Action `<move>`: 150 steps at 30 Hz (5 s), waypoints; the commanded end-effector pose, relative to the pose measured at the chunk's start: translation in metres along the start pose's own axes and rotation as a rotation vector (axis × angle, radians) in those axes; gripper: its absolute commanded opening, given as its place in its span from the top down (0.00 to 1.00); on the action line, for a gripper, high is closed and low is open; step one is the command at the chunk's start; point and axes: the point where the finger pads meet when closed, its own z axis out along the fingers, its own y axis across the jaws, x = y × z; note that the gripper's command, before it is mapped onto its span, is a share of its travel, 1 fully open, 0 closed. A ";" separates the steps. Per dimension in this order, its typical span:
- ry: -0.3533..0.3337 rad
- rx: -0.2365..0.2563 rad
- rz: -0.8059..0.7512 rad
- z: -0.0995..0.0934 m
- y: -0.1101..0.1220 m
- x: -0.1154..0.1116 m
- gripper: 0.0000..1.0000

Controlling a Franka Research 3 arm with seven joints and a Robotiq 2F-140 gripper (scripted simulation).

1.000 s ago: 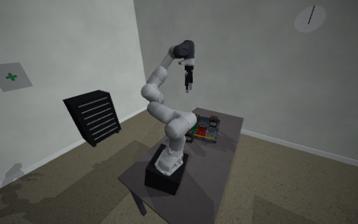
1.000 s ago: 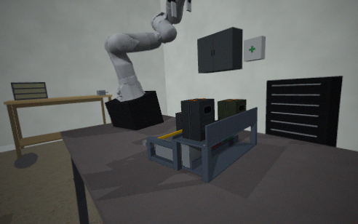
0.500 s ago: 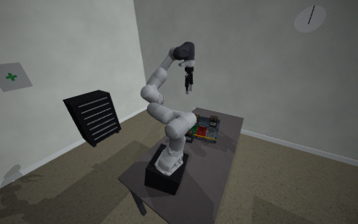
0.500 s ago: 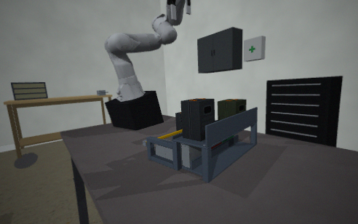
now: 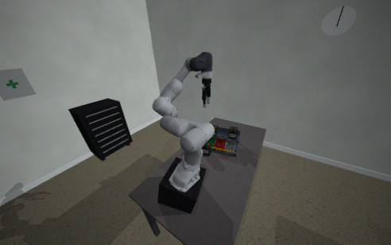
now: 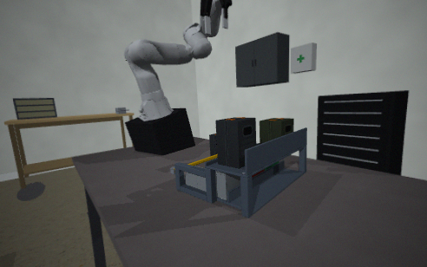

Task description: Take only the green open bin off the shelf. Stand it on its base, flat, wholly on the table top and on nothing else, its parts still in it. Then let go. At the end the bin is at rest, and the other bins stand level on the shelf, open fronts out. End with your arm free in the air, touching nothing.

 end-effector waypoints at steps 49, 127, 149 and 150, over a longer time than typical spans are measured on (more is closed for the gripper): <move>-0.002 -0.004 -0.015 0.148 -0.002 0.002 0.43; -0.002 -0.004 -0.015 0.329 0.005 -0.002 0.43; -0.002 -0.004 -0.015 0.323 0.004 -0.001 0.43; -0.002 -0.004 -0.015 0.323 0.004 -0.001 0.43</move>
